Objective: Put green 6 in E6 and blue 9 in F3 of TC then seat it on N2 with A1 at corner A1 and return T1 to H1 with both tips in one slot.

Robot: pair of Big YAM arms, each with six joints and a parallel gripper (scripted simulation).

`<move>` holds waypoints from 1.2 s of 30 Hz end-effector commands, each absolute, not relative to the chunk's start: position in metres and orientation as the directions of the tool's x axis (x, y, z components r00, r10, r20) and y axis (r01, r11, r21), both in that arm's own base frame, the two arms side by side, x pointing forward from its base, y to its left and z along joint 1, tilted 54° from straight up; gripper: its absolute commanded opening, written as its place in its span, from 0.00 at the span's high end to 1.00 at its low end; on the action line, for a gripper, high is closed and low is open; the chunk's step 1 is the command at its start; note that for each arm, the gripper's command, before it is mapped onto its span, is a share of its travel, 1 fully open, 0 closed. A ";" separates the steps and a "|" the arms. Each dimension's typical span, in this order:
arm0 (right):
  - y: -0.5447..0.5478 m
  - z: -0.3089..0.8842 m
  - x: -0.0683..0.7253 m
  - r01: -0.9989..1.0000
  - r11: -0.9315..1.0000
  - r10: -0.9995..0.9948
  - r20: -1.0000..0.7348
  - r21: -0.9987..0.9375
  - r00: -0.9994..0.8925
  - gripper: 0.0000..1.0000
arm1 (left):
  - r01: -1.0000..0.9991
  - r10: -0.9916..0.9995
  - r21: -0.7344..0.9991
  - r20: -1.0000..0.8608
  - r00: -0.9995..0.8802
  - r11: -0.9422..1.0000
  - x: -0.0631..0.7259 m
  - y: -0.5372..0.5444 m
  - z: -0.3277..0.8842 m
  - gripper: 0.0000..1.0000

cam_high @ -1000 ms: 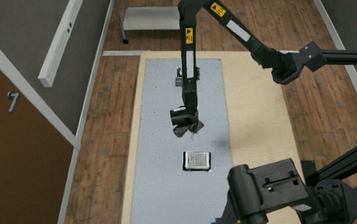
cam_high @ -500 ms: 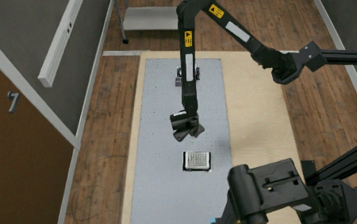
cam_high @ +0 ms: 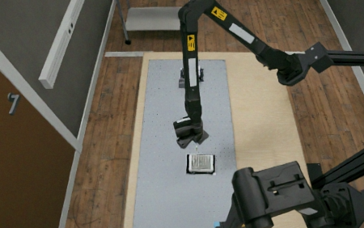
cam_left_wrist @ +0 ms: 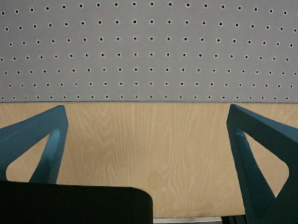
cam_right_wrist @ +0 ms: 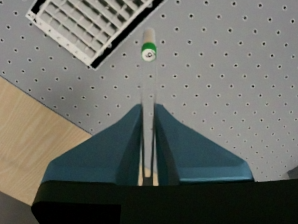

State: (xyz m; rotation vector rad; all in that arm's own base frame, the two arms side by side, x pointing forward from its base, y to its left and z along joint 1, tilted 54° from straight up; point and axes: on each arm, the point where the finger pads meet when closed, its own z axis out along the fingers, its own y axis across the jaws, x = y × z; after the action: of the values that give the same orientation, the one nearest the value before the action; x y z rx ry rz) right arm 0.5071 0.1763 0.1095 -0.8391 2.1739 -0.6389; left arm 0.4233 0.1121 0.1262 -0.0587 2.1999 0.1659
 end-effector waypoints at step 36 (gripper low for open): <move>0.205 0.082 0.508 -0.379 0.652 -0.724 -0.391 -0.657 -0.569 0.91 | -0.099 0.023 0.101 -0.806 -0.592 0.990 0.423 0.112 0.127 0.00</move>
State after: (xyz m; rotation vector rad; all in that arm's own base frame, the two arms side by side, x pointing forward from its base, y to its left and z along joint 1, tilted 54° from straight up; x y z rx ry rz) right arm 0.5070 0.2167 0.0984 -0.8422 2.1868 -0.6529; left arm 0.4233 0.1121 0.1262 -0.0587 2.1999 0.1659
